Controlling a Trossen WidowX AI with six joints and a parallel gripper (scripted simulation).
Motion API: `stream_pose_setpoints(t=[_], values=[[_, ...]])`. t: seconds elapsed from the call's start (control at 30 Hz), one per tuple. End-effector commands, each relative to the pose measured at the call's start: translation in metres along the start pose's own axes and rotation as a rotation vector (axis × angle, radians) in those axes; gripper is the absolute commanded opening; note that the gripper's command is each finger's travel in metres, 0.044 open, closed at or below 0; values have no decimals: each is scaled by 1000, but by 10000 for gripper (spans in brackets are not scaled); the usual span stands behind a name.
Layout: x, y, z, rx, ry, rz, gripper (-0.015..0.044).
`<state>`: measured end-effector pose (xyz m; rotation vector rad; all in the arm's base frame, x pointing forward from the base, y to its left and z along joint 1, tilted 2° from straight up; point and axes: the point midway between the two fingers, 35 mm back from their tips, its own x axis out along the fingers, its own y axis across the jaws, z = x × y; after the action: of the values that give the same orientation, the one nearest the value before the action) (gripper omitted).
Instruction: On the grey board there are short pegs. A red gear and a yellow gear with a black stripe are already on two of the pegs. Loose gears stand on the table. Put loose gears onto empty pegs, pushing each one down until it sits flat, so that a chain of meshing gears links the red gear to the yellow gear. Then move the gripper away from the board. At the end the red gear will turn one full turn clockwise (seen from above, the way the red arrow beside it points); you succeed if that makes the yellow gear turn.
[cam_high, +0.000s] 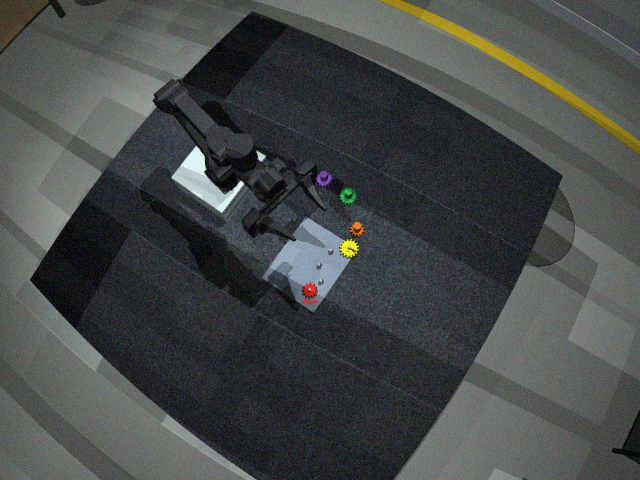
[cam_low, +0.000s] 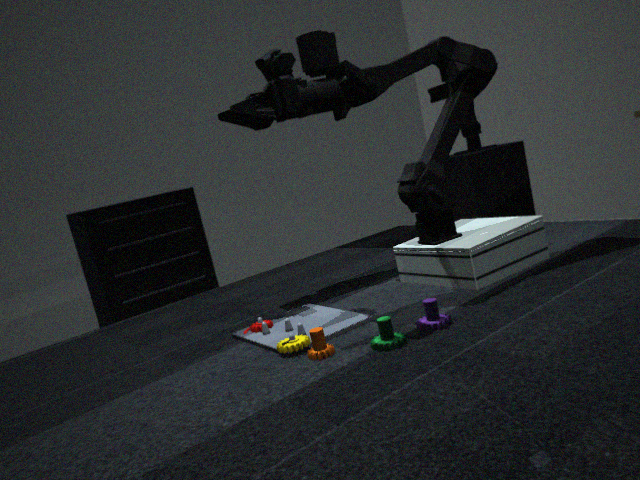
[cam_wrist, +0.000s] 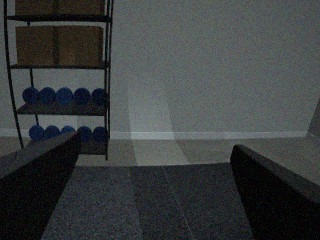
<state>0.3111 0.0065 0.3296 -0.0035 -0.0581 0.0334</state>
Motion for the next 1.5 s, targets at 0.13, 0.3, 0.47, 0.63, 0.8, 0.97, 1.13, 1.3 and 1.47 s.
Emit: stream_pose_setpoints(t=[0.13, 0.3, 0.47, 0.63, 0.8, 0.97, 1.13, 1.3, 1.47], values=[[30, 21, -35, -1, 215, 61, 440], [58, 58, -92, -29, 527, 149, 440], [67, 97, -153, -91, 836, 233, 440], [57, 134, -212, -185, 1142, 307, 440], [32, 163, -266, -313, 1442, 367, 440], [23, 169, -280, -355, 1527, 380, 440], [21, 164, -281, -355, 1527, 380, 440], [22, 164, -296, -355, 1527, 380, 440], [22, 164, -296, -355, 1527, 380, 440]])
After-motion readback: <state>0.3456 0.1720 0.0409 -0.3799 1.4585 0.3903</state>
